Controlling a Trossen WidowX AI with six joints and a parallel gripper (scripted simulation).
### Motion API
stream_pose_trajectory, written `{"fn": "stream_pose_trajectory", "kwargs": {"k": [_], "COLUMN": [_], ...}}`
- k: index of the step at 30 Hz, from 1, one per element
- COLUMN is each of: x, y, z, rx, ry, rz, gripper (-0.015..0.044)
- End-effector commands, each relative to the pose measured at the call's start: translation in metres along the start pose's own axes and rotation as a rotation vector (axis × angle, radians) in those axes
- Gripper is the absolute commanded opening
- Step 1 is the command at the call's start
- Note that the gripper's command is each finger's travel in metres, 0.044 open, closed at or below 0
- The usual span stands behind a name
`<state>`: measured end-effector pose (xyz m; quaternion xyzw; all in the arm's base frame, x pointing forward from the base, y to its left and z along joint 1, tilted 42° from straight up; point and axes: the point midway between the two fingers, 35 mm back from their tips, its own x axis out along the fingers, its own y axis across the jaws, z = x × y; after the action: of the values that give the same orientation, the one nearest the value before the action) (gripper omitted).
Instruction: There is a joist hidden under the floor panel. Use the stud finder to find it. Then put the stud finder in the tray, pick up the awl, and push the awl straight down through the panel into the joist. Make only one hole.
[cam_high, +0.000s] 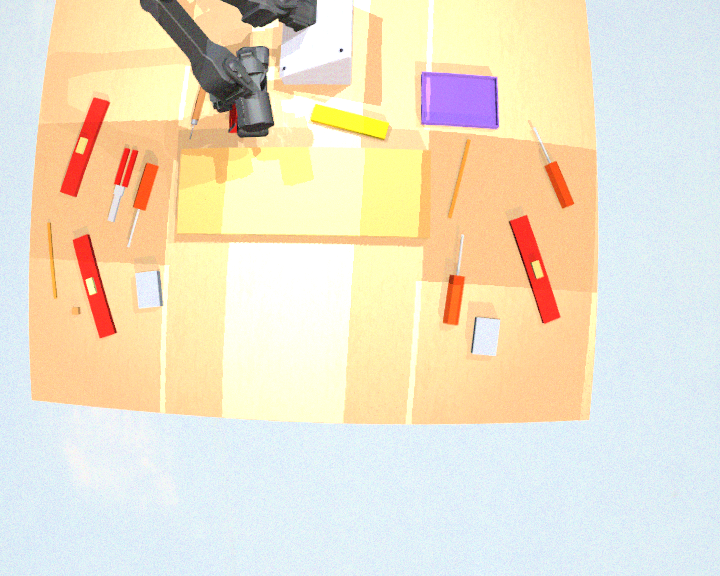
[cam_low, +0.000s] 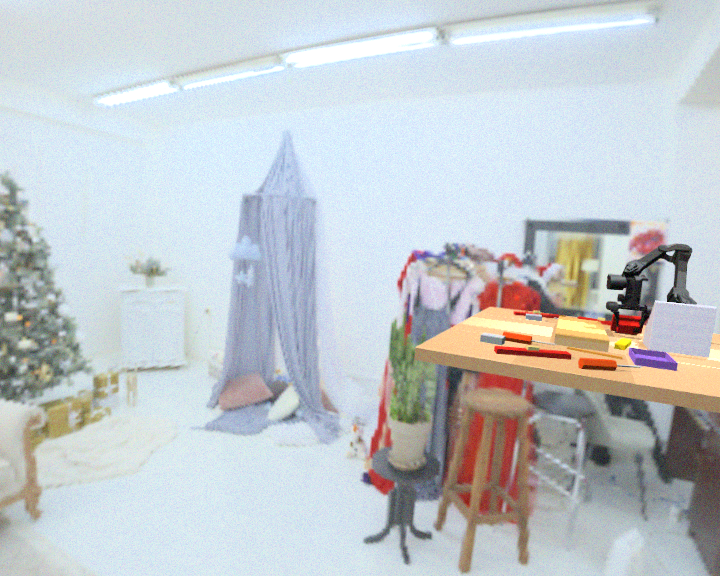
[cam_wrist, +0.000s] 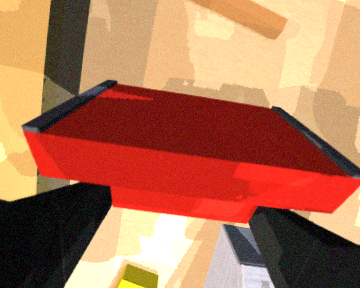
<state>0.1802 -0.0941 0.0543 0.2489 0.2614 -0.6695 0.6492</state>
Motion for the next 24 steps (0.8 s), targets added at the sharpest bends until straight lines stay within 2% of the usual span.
{"fn": "stream_pose_trajectory", "kwargs": {"k": [1, 24], "x": [-0.008, -0.037], "y": [0.003, 0.000], "z": [0.001, 0.005], "rx": [0.009, 0.009], "ry": [0.004, 0.000], "rz": [0.011, 0.010], "gripper": [0.0000, 0.0000]}}
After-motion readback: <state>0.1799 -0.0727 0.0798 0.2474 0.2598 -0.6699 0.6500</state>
